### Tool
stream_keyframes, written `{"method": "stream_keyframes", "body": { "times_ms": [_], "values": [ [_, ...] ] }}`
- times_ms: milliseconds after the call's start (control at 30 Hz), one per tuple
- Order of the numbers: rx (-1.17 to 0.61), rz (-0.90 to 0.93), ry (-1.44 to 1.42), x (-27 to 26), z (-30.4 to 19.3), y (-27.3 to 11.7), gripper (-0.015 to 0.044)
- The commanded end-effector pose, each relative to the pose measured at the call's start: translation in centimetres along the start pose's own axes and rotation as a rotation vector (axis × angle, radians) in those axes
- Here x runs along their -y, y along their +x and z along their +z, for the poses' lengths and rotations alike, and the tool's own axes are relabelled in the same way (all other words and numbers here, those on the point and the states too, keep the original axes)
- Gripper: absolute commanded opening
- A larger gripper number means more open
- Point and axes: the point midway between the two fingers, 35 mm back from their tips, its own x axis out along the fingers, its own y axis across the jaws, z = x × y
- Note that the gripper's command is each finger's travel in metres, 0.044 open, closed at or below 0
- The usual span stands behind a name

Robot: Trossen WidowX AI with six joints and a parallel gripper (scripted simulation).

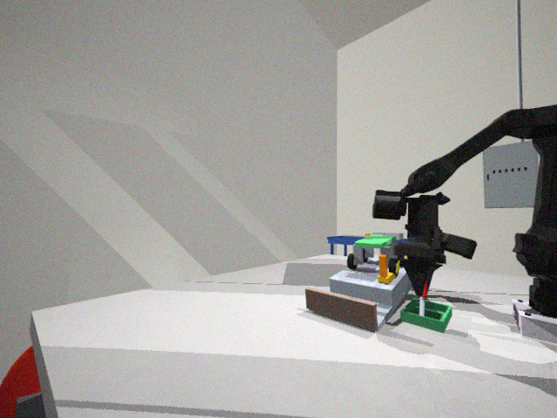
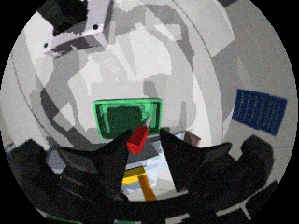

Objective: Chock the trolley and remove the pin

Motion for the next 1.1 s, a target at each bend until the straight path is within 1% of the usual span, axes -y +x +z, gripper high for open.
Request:
{"method": "stream_keyframes", "body": {
  "times_ms": [0, 1067],
  "values": [
    [0.005, -0.003, -0.002, -0.3, 0.1, 0.1, 0.019],
    [0.004, -0.001, -0.002, -2.0, -0.1, 0.6, 0.019]
  ]
}}
